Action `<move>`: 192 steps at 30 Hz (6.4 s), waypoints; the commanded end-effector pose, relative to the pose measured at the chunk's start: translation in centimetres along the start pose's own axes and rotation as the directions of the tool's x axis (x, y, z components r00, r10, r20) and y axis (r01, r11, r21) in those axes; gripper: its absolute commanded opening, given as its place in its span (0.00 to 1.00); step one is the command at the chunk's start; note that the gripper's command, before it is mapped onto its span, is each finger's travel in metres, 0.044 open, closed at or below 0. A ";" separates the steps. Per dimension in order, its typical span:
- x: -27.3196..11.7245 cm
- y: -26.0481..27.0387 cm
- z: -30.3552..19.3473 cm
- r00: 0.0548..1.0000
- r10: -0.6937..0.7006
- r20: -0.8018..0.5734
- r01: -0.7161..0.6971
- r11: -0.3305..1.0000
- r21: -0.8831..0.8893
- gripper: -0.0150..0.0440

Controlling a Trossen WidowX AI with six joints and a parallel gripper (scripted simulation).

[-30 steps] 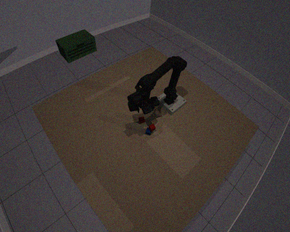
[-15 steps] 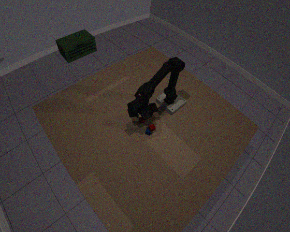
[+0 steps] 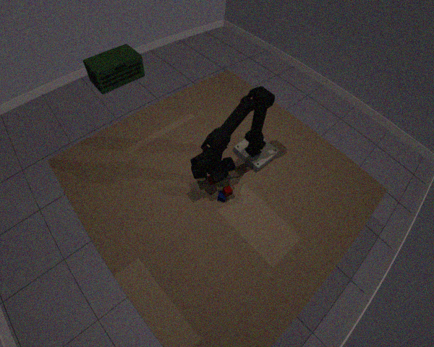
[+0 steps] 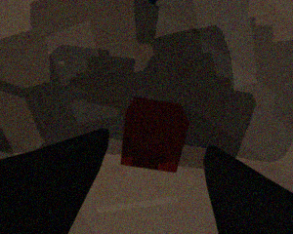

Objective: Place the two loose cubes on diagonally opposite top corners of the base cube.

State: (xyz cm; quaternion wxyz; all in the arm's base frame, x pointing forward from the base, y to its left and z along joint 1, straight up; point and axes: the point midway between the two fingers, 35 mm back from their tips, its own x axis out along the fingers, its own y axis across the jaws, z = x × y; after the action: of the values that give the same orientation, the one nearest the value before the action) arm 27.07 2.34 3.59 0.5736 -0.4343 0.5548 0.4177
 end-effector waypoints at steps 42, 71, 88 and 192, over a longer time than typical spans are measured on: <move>-5.2 -0.4 0.1 1.000 0.006 0.000 -0.006 1.000 -0.004 0.43; -9.0 -0.3 2.5 1.000 0.007 0.002 -0.007 0.926 0.377 0.43; -8.7 -0.4 5.9 1.000 0.007 0.005 -0.008 0.638 0.770 0.43; -5.2 0.0 10.1 1.000 0.005 0.005 -0.006 0.100 0.995 0.60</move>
State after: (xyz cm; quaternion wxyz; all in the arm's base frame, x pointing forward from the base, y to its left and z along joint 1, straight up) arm 29.62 12.07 8.24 0.7153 0.0648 0.6932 -0.0604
